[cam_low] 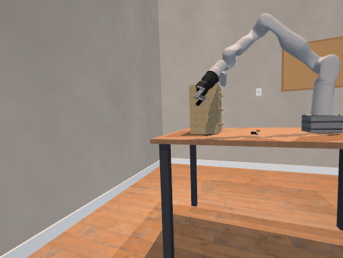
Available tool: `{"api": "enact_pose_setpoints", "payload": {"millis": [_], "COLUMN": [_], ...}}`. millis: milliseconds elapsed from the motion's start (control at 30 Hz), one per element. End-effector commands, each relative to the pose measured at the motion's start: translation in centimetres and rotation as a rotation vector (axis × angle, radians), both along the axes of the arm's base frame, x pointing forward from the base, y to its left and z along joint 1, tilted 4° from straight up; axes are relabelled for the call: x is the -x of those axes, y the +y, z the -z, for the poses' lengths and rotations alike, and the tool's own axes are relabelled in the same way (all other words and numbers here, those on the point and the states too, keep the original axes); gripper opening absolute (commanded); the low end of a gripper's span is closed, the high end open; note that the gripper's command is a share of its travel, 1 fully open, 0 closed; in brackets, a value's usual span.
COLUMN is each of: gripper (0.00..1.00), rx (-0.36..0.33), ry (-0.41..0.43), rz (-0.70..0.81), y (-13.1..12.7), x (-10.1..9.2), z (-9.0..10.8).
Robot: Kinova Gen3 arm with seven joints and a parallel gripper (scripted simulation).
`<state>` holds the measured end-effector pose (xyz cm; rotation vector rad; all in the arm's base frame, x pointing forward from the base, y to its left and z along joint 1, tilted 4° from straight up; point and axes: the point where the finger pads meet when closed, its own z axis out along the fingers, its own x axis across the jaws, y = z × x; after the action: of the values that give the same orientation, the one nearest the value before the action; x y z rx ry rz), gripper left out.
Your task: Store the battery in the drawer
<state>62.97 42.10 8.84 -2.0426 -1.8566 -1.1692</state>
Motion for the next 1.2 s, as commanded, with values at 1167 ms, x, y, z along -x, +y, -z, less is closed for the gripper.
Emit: {"api": "enact_pose_setpoints", "payload": {"millis": [1167], "gripper": [1.0], "rx": [0.046], "ry": [-0.043], "rz": [-0.154], "y": [0.6], "x": [1.5], "z": [-1.8]}}
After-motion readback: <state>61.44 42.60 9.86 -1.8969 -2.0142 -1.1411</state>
